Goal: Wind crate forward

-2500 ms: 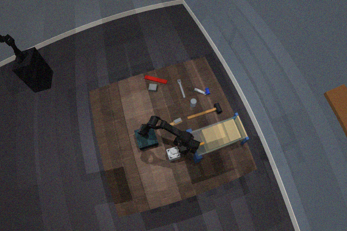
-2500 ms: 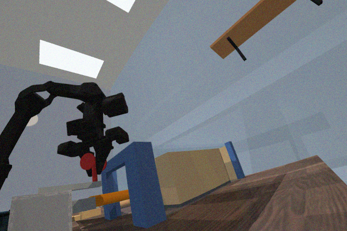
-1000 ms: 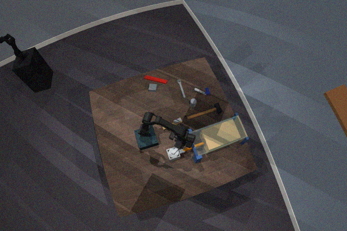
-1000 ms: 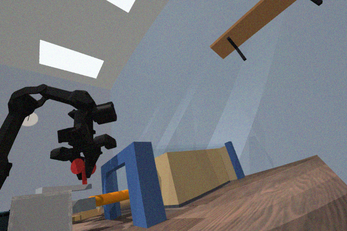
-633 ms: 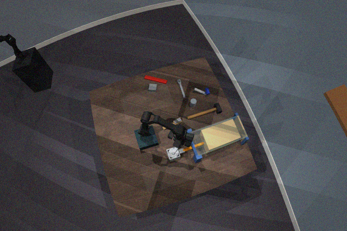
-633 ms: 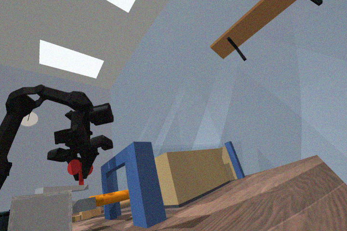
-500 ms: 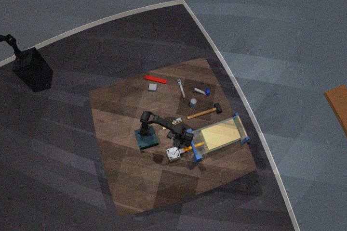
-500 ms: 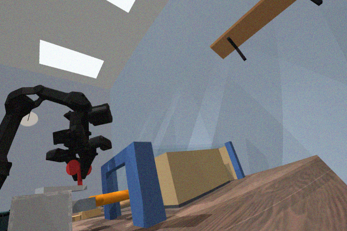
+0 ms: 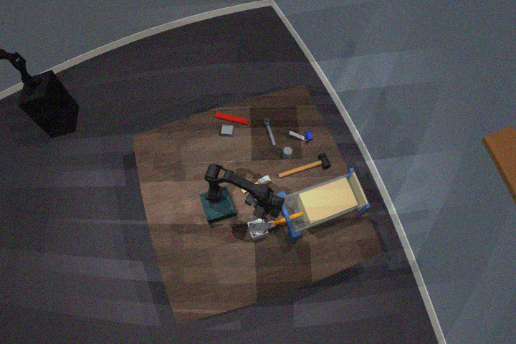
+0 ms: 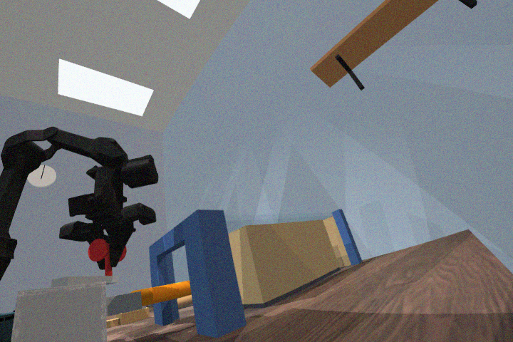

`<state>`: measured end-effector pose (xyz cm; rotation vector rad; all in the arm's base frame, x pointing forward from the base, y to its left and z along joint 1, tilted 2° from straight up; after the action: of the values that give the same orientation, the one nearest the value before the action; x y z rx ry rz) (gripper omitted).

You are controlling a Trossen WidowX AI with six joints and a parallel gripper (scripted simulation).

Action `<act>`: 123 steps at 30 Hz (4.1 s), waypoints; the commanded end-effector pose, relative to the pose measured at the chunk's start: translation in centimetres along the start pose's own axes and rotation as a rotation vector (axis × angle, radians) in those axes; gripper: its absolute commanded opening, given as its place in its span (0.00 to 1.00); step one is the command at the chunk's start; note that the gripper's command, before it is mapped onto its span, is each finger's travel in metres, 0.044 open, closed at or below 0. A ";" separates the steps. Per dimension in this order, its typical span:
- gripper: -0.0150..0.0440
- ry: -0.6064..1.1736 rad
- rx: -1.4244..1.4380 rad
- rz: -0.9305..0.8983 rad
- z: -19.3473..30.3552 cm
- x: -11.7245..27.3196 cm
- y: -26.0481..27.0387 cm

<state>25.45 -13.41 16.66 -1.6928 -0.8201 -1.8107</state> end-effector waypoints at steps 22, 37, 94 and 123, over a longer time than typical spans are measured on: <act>0.25 -0.006 -0.004 0.037 -1.6 -0.3 -3.4; 0.25 -0.007 -0.004 0.038 -2.8 -0.2 -4.6; 0.25 -0.014 -0.004 0.040 -9.2 -0.1 -7.2; 0.25 -0.017 -0.004 0.040 -12.6 0.0 -6.7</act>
<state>12.43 -17.10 15.81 -1.6720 -0.7758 -1.7901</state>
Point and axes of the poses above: the point midway between the two fingers, 35 mm back from their tips, its own x axis back along the fingers, its own y axis across the jaws, z = x × y, the point moved 7 cm from there along x, back along the fingers, and after that the axes turned 5 degrees about -x, right-handed, at the moved point
